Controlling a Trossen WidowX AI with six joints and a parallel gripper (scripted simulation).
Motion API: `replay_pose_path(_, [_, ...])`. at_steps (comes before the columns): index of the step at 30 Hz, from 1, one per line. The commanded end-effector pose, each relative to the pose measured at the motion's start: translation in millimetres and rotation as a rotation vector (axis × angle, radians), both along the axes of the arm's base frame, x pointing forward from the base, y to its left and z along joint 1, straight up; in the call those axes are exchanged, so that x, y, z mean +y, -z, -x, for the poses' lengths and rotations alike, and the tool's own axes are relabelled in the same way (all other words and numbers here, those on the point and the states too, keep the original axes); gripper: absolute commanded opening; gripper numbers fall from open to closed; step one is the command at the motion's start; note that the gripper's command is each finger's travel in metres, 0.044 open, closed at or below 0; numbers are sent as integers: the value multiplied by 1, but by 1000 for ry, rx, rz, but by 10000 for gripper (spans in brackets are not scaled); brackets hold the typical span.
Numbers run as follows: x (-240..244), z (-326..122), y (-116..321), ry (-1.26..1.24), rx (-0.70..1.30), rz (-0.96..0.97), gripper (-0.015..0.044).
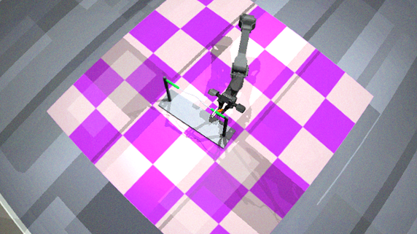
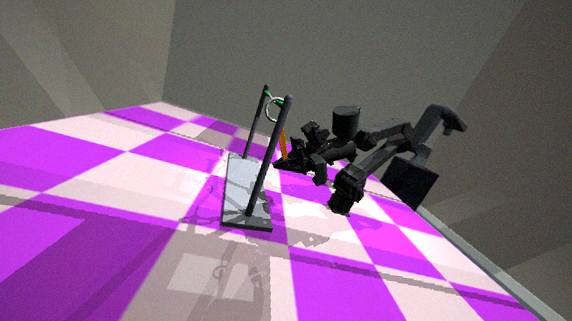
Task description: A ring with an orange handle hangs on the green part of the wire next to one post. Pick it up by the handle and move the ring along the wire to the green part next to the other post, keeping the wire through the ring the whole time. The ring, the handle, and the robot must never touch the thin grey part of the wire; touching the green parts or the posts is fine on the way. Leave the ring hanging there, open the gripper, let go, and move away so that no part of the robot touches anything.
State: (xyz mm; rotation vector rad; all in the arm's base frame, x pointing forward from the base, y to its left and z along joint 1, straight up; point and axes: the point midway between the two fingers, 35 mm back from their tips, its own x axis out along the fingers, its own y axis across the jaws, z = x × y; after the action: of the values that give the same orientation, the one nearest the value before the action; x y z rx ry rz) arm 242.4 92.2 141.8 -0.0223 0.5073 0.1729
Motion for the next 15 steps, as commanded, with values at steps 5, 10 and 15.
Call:
replay_pose_path(5, [0, 0, 0, 0, 0, 0, -124])
replay_pose_path(10, [0, 0, 0, 0, 0, 0, 7])
replay_pose_path(15, [0, 0, 0, 0, 0, 0, 139])
